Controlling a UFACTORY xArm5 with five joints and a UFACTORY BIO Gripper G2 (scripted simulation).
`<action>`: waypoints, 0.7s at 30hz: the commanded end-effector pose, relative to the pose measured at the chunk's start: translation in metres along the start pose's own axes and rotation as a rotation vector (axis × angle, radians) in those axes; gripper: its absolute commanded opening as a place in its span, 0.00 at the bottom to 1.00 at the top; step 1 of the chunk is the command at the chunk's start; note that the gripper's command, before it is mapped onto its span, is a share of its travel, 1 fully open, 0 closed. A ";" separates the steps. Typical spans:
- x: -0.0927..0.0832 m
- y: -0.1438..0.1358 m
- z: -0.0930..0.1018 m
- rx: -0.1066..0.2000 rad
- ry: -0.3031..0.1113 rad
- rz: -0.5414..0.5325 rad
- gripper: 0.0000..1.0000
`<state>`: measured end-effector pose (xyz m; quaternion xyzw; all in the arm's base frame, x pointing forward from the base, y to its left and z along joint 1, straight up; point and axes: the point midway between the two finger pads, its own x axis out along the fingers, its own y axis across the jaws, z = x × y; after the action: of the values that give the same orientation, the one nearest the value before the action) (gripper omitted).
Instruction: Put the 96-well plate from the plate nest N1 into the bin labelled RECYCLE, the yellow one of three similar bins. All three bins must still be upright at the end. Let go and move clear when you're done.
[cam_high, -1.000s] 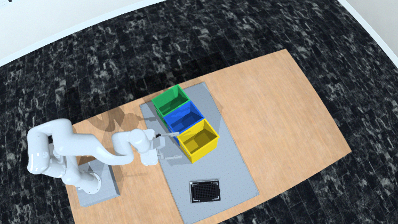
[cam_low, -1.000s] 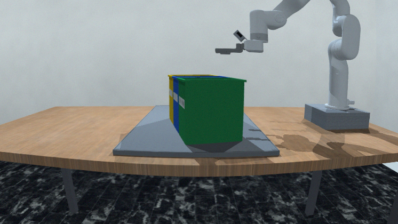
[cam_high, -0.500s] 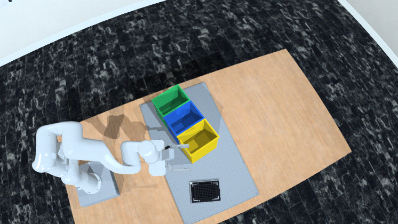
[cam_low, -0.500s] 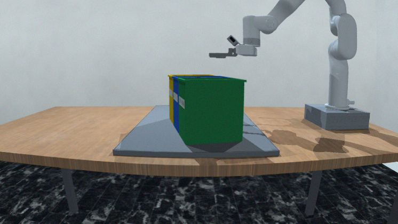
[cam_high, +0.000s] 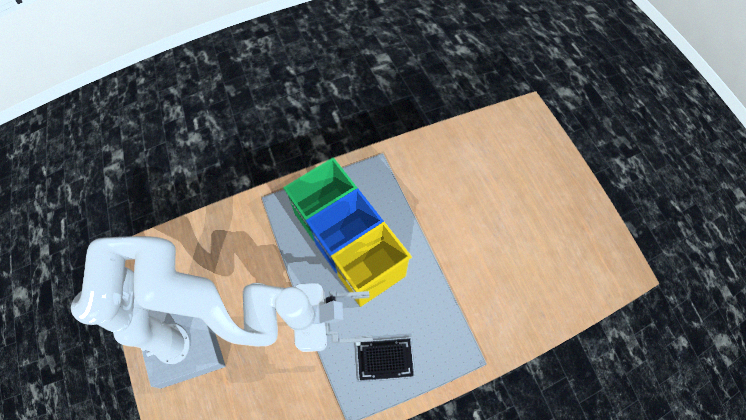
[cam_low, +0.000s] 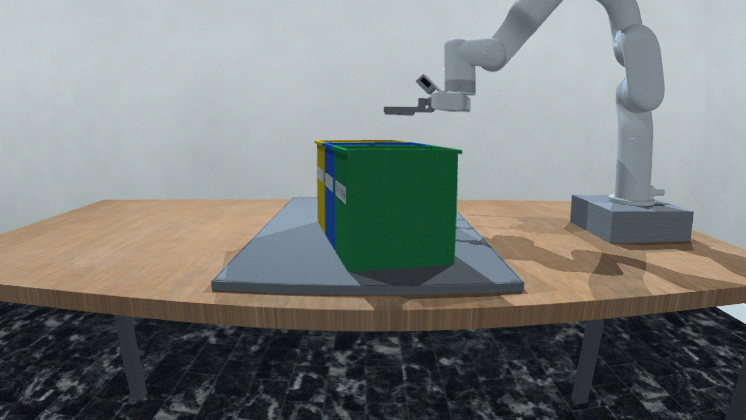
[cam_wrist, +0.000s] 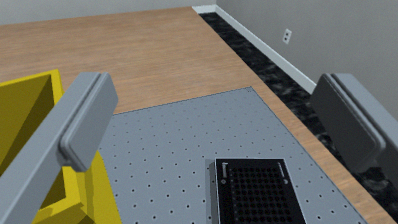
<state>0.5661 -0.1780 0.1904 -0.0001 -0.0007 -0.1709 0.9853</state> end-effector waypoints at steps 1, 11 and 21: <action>0.013 -0.016 -0.003 0.004 -0.003 0.002 0.37; 0.037 -0.053 -0.013 0.004 -0.003 0.002 0.37; 0.055 -0.082 -0.021 0.004 -0.003 0.002 0.37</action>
<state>0.5857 -0.2635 0.1693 -0.0001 -0.0004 -0.1710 0.9853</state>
